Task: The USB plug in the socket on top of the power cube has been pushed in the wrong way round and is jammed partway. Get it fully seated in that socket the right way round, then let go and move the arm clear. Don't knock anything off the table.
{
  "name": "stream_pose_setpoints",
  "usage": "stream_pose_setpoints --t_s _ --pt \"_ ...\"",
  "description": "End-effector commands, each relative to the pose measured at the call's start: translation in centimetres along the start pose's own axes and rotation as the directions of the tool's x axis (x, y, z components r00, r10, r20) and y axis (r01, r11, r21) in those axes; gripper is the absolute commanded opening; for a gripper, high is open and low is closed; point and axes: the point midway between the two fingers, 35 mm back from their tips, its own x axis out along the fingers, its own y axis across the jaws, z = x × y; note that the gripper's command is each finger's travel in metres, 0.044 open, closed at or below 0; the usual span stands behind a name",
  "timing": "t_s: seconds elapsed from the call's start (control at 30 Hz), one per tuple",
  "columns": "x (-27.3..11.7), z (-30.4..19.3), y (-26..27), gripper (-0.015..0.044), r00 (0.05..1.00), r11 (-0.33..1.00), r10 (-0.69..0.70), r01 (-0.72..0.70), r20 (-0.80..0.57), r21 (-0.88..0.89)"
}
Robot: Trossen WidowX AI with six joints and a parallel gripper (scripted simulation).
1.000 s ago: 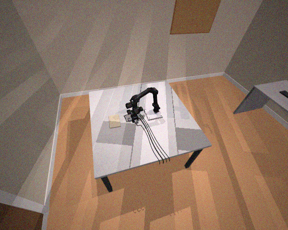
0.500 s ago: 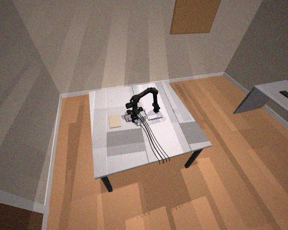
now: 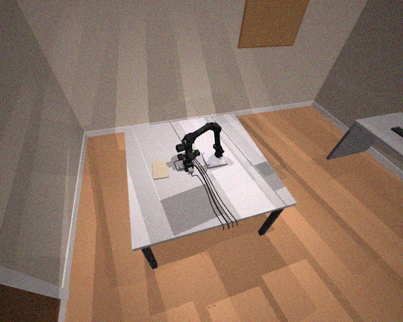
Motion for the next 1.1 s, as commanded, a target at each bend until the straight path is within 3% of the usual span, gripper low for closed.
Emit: stream_pose_setpoints --t_s 0.0,0.97,1.07 --pt "0.29 -0.01 -0.01 0.0 1.0 1.0 0.004 -0.004 0.001 -0.003" --pt "0.29 -0.01 -0.01 0.0 1.0 1.0 0.004 -0.004 0.001 -0.003" --pt "0.04 0.01 -0.02 0.0079 1.0 1.0 -0.001 0.001 0.001 0.0"
